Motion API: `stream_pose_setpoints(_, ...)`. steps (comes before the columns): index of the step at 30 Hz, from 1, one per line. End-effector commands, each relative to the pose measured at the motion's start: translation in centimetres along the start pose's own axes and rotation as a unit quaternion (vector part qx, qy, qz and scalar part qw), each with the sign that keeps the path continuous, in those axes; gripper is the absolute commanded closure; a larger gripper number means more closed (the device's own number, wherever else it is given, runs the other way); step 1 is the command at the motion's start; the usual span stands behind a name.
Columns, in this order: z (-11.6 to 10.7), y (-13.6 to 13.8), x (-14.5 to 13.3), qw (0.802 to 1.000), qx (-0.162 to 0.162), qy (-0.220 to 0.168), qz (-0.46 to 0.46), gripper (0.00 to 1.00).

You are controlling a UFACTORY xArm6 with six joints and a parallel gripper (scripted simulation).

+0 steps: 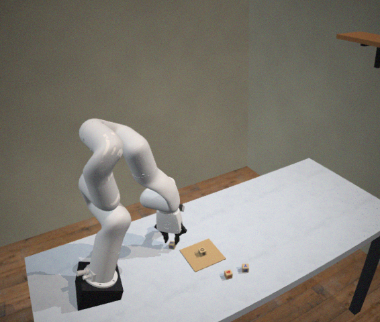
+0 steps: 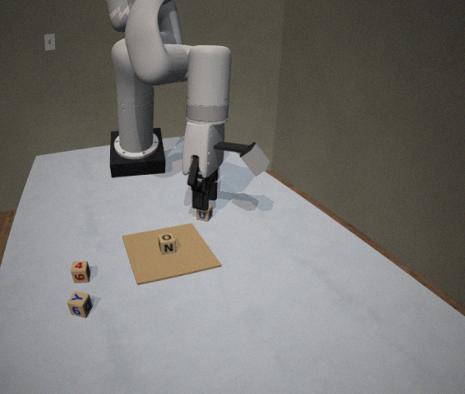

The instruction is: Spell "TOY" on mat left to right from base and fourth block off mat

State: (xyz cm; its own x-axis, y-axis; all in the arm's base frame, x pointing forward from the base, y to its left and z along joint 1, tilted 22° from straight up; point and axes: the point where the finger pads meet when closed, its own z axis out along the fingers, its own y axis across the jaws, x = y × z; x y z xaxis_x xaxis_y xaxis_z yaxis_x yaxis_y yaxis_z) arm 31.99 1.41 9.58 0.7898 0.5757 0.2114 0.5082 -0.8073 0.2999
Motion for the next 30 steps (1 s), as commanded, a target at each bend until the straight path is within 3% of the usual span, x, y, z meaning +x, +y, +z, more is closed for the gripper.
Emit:
stream_pose_setpoints(1,-0.1,0.1,0.1,1.0,-0.001,0.001,0.0,0.58)
stream_pose_setpoints(18,0.1,0.1,0.1,1.0,-0.001,0.001,0.0,0.58)
stream_pose_setpoints(30,2.0,0.1,0.1,1.0,-0.001,0.001,0.0,0.58)
